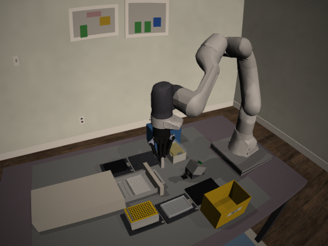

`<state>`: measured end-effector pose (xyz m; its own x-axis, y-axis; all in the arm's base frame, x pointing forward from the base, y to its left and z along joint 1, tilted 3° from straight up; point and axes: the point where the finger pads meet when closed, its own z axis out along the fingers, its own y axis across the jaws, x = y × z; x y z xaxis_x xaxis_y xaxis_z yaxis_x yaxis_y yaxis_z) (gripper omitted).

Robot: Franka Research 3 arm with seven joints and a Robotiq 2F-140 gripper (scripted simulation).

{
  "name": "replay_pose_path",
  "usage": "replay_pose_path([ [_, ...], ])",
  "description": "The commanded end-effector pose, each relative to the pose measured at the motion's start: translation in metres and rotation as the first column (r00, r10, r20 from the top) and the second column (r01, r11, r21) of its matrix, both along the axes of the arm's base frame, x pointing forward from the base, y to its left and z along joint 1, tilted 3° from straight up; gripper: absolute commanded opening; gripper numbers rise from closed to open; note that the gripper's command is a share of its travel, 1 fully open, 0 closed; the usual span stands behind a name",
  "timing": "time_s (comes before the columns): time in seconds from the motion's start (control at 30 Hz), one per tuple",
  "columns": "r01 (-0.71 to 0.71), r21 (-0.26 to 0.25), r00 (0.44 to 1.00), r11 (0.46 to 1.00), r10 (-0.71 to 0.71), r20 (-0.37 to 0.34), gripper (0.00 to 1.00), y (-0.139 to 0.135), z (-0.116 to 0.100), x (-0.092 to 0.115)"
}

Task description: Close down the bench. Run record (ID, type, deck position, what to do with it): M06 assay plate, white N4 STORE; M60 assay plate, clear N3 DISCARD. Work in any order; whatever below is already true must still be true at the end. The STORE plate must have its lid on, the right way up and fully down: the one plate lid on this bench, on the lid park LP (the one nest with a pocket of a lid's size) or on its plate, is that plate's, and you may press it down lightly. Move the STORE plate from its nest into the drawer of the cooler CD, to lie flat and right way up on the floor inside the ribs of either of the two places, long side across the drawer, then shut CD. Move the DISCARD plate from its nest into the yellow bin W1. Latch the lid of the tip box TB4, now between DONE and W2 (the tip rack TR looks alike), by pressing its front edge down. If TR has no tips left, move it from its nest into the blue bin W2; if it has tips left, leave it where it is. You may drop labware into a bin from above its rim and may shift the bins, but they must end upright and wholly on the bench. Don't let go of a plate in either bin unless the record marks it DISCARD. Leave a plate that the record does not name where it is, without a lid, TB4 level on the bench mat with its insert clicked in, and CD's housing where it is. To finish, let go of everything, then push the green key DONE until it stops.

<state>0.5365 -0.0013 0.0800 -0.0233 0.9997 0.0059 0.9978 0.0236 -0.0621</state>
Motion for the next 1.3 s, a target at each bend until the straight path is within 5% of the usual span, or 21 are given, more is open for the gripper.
replay_pose_path([
  [0.0,-0.015,0.008,1.0,1.0,0.015,0.016,0.0,0.002,-0.001,-0.006],
  [0.2,-0.015,0.008,1.0,1.0,0.015,0.016,0.0,0.001,-0.005,-0.03],
  [1.27,-0.015,0.008,1.0,1.0,0.015,0.016,0.0,0.001,-0.026,-0.031],
])
